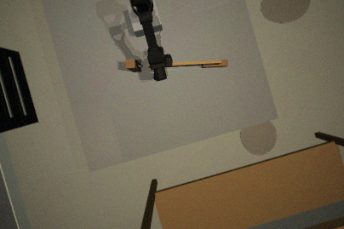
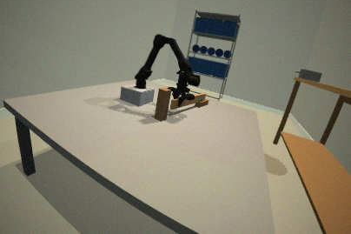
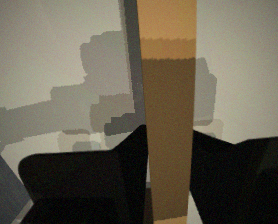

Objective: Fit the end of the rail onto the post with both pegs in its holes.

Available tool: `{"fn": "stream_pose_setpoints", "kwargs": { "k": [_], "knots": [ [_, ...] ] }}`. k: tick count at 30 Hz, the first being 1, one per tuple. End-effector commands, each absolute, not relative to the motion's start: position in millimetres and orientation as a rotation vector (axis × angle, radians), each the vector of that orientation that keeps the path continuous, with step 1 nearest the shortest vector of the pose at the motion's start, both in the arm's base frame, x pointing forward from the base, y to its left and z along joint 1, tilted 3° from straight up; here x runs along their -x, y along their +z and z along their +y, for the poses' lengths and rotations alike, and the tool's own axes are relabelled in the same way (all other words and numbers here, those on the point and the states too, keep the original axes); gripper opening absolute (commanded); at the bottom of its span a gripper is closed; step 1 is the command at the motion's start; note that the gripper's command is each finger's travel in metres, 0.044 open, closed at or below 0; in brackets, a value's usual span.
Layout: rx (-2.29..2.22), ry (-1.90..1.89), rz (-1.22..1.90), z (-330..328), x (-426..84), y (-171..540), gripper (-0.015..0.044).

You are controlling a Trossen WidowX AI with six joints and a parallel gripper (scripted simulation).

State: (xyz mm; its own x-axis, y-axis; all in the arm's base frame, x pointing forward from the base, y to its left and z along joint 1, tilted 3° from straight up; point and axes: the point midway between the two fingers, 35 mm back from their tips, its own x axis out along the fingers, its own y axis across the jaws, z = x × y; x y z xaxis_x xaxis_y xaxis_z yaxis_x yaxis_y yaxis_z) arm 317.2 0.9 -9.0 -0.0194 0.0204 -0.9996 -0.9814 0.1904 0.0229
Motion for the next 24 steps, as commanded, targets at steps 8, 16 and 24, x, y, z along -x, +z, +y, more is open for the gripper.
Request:
{"fn": "stream_pose_setpoints", "kwargs": {
  "k": [8, 16, 24],
  "knots": [
    [1.043, 1.087, 1.289, 1.6, -317.9, -10.5, 0.0],
    [1.043, 1.087, 1.289, 1.7, -317.2, -8.9, 0.0],
    [1.043, 1.087, 1.289, 1.9, -316.5, -9.7, 0.0]
  ]
}}
